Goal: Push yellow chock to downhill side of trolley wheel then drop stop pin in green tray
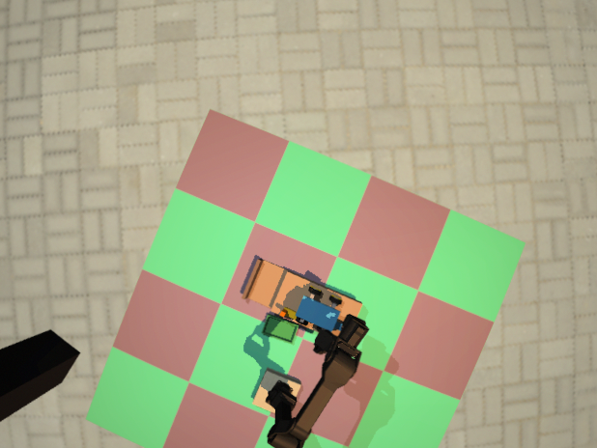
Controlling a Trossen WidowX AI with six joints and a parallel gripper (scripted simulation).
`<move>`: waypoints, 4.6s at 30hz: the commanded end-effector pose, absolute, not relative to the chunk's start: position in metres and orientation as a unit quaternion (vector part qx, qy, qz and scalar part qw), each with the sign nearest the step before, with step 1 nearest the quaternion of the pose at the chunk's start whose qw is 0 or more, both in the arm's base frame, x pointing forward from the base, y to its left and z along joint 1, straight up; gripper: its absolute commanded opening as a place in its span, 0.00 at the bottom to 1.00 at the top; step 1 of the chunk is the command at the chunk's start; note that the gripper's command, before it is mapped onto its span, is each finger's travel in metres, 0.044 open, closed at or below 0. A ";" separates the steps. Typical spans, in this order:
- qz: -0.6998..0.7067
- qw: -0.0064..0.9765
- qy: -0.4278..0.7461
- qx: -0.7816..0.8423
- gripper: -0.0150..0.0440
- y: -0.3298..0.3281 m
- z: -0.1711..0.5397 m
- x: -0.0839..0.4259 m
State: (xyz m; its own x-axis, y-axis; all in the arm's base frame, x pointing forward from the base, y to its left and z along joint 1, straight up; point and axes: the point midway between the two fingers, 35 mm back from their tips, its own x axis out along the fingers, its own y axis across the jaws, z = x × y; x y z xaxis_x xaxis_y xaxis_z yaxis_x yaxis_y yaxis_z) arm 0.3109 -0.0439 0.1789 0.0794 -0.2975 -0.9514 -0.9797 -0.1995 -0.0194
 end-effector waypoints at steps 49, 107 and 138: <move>0.453 0.382 0.503 -0.629 0.25 0.049 0.159 0.234; 0.651 0.138 0.208 -0.717 0.25 0.141 0.138 0.208; 0.692 -0.080 -0.085 -0.712 0.25 0.137 0.138 0.209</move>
State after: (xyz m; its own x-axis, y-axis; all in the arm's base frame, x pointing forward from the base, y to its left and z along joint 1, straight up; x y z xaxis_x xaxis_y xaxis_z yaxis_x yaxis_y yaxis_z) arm 0.2106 0.1361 0.1372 0.0235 -0.0011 -0.9997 0.2224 -0.9749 0.0063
